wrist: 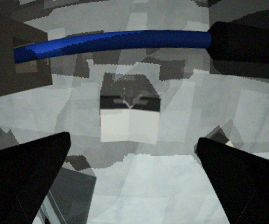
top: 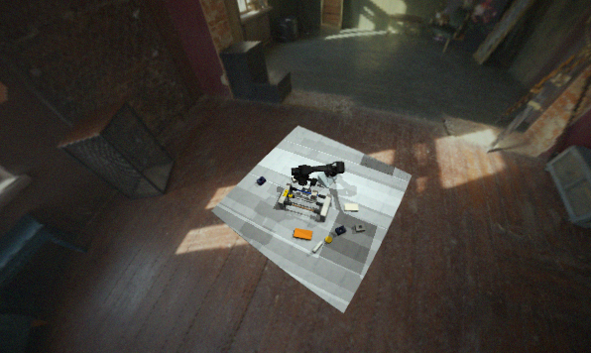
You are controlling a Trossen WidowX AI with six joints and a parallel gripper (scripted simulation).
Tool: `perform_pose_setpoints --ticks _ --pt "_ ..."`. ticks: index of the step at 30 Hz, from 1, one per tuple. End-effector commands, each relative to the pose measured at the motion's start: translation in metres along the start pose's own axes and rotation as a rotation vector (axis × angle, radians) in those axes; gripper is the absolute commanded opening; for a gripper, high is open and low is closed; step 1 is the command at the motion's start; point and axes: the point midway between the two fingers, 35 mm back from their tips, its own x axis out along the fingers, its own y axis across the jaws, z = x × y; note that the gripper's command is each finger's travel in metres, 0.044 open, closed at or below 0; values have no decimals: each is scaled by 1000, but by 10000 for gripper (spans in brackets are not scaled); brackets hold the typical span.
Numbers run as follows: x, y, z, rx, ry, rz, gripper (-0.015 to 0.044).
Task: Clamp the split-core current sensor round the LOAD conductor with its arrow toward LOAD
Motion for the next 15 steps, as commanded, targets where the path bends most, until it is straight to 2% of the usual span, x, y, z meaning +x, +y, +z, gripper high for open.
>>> perform_pose_setpoints --ticks 1,15 --pt "8 2 -1 7 -1 10 440" --pt "31 3 -1 7 -2 11 440"
